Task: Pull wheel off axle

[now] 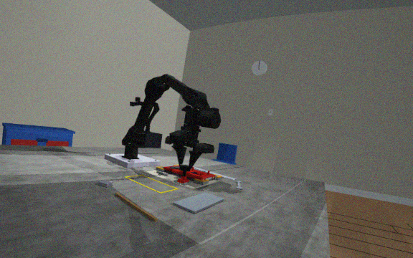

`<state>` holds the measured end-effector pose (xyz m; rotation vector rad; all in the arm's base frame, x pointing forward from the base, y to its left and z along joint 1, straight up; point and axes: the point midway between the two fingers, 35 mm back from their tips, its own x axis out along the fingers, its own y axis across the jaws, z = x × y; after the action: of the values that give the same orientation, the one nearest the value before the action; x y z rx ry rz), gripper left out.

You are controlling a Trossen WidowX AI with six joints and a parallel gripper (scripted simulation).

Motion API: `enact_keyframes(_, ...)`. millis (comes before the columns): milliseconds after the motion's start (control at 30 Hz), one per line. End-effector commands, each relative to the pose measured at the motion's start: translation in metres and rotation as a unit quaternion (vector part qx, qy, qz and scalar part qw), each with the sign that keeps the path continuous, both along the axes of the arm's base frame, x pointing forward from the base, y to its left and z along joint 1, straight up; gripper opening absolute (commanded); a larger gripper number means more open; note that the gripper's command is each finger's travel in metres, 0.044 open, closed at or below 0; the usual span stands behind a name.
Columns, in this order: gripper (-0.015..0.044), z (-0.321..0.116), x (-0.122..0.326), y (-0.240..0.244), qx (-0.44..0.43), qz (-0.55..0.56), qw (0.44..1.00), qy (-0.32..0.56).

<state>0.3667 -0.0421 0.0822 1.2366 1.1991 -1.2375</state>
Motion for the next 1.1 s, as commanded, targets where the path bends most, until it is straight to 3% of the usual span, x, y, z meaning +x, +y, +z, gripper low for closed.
enact_keyframes(0,0.0,0.015,0.0,0.0,-0.002,0.0,1.0,-0.013)
enact_keyframes(767,0.0,0.038,-0.003,-0.001,-0.001,0.0,1.0,-0.008)
enact_keyframes(1067,0.0,0.04,-0.022,-0.038,-0.003,0.0,1.0,-0.009)
